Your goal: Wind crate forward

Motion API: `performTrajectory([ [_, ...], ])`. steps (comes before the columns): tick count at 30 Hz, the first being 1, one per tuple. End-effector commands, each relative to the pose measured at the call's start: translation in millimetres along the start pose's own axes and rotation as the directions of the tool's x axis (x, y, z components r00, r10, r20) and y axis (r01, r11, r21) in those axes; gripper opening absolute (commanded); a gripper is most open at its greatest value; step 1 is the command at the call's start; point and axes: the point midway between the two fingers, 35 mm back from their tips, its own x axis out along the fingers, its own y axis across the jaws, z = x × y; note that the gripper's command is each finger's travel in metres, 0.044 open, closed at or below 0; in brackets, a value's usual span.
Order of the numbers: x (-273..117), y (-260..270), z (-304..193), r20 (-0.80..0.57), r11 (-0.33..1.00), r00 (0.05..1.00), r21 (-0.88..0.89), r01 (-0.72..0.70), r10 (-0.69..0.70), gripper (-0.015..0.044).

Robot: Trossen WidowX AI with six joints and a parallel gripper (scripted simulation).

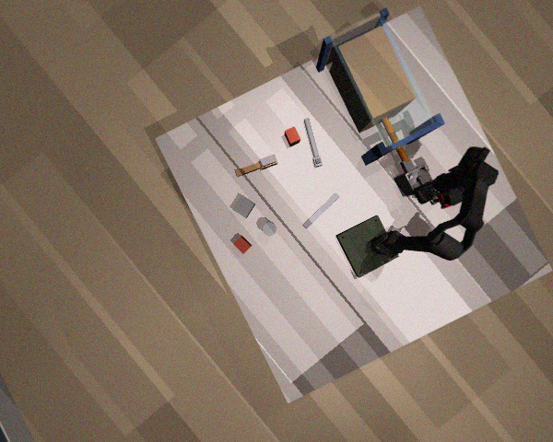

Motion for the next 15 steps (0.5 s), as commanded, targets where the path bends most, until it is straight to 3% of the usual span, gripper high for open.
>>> performTrajectory([
  [1, 4.0, -1.9, -0.1, -0.002, 1.0, 1.0, 0.017, 0.011, -0.011, 0.0],
  [15, 4.1, -1.9, -0.1, -0.002, 1.0, 1.0, 0.019, 0.011, -0.011, 0.0],
])
